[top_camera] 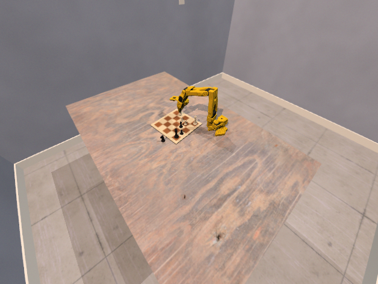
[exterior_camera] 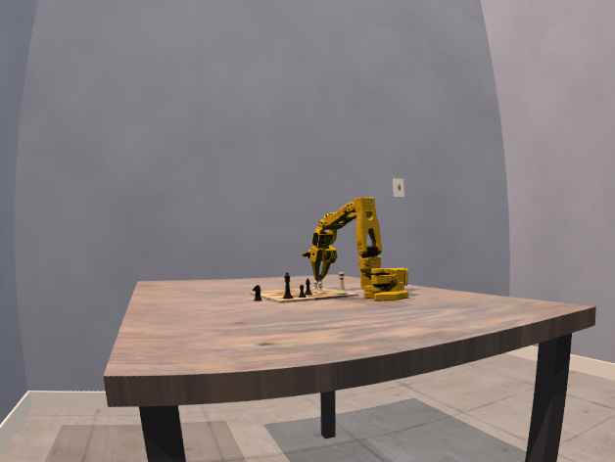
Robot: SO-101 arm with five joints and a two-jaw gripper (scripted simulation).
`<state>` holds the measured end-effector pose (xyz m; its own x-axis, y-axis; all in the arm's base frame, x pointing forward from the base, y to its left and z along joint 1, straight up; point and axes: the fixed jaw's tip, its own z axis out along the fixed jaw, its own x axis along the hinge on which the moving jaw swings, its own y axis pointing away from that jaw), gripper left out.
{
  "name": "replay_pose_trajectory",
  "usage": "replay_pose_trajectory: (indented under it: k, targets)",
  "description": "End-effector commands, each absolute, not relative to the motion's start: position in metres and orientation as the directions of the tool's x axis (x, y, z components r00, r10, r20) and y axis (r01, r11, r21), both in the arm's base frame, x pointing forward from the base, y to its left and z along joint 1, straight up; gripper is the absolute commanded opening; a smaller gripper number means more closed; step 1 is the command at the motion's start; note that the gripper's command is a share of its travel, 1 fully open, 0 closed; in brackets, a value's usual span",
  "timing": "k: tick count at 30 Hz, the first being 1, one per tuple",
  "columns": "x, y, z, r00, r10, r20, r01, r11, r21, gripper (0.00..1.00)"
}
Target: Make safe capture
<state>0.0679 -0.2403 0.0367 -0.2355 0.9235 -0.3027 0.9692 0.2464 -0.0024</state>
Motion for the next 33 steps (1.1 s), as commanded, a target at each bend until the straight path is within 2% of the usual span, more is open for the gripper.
replay_pose_trajectory:
  k: [1,33]
  targets:
    - [0.0638,-0.2335,0.0250,-0.234,0.930,-0.285,0.970,0.243,-0.003,0.00]
    - [0.0630,-0.2309,0.0254,-0.233,0.930,-0.285,0.970,0.242,-0.003,0.00]
